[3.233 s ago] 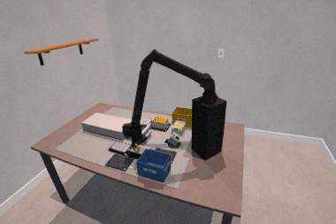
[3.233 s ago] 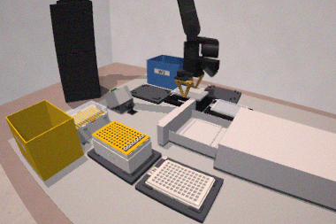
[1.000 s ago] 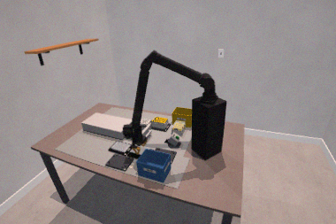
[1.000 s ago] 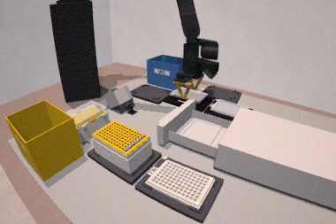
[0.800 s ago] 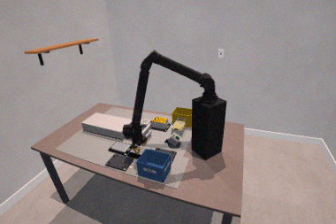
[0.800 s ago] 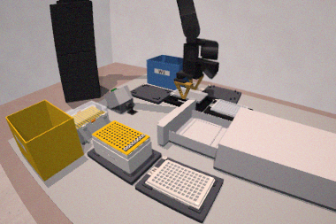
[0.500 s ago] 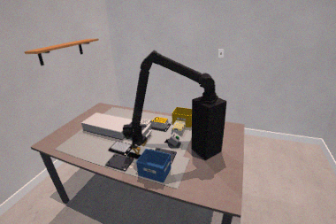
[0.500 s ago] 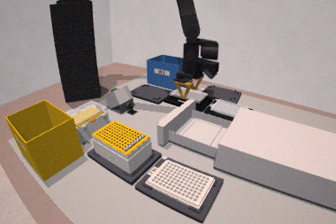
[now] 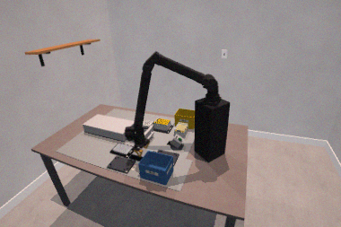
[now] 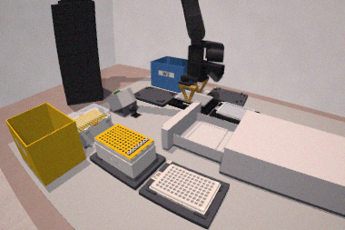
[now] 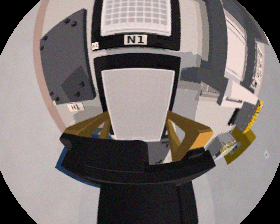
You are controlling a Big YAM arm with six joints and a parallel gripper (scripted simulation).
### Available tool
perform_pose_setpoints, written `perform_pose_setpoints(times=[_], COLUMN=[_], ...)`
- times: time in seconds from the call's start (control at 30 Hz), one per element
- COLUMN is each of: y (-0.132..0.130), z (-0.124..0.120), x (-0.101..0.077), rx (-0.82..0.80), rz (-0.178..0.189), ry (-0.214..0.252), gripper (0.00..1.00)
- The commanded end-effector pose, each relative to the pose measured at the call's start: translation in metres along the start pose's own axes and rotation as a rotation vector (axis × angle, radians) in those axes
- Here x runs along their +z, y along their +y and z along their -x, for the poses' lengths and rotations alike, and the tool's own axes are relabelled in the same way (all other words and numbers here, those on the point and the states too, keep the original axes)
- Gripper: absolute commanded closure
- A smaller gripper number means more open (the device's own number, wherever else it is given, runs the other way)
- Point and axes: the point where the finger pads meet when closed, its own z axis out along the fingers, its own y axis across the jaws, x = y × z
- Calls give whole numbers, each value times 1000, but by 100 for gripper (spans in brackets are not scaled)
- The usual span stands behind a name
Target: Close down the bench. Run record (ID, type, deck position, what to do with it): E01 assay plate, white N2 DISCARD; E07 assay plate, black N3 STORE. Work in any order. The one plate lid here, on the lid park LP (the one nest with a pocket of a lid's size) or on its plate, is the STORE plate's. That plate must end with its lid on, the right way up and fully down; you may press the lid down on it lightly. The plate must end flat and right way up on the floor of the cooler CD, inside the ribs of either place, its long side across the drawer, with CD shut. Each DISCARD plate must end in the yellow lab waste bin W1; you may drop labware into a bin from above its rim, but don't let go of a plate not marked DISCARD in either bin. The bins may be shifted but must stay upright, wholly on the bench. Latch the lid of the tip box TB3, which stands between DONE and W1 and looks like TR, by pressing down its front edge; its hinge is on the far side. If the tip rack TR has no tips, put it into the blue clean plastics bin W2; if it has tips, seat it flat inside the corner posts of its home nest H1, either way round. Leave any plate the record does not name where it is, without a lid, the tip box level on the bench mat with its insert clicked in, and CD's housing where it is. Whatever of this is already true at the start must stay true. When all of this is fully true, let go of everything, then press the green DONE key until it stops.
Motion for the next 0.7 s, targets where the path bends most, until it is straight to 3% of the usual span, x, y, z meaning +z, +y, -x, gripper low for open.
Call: perform_pose_setpoints(times=[0.0,0.4,0.43,0.67], y=[7,8,11,11], z=[16,15,22,22], x=[1,5,-3,-3], rx=[-15,-16,-16,-16], rz=[14,14,19,19], ry=[-31,-31,-44,-43], gripper=[100,100,100,100])
